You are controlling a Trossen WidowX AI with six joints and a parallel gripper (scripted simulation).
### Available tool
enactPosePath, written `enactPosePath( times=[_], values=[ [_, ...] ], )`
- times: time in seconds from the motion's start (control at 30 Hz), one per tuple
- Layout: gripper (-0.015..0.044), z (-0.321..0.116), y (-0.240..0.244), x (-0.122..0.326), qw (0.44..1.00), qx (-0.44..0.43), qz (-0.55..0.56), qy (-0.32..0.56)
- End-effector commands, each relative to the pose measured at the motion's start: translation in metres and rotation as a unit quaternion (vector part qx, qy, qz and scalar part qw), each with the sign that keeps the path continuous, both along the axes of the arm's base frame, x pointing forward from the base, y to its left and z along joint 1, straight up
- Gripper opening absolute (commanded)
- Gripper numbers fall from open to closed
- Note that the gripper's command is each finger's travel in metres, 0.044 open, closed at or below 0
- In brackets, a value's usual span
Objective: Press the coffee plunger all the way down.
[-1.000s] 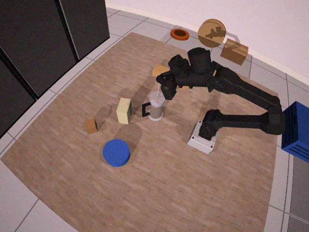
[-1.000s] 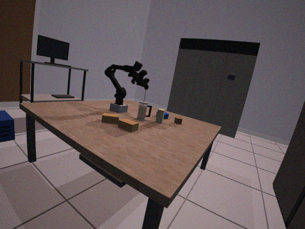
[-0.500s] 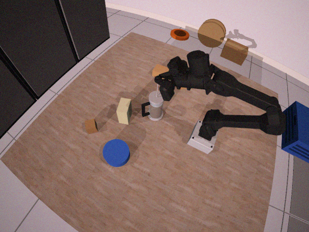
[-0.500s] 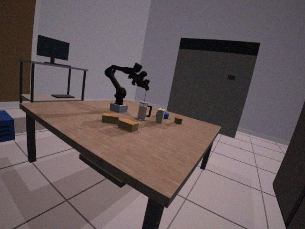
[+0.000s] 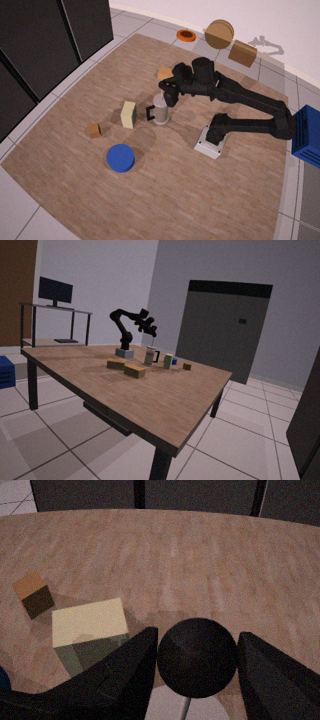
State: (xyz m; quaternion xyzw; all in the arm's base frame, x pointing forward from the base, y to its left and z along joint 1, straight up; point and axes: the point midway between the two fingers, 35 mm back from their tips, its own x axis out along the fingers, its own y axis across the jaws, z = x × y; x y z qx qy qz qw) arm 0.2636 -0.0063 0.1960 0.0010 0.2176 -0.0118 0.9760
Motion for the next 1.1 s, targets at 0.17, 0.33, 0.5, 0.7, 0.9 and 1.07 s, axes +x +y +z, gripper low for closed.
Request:
enactPosePath(
  times=[0.17, 0.33, 0.5, 0.7, 0.9, 1.07],
  values=[
    [0.0128, -0.039, 0.000, -0.002, 0.999, 0.002, 0.000, 0.034],
    [0.0128, -0.047, 0.000, 0.000, 0.999, 0.002, 0.000, 0.034],
    [0.0128, -0.055, 0.000, 0.001, 0.999, 0.002, 0.000, 0.034],
    [0.0128, -0.063, 0.000, 0.005, 0.999, 0.002, 0.000, 0.034],
    [0.0128, -0.065, -0.001, 0.011, 0.999, 0.002, 0.000, 0.034],
    [0.0128, -0.065, -0.001, 0.014, 0.999, 0.002, 0.000, 0.034]
  ],
)
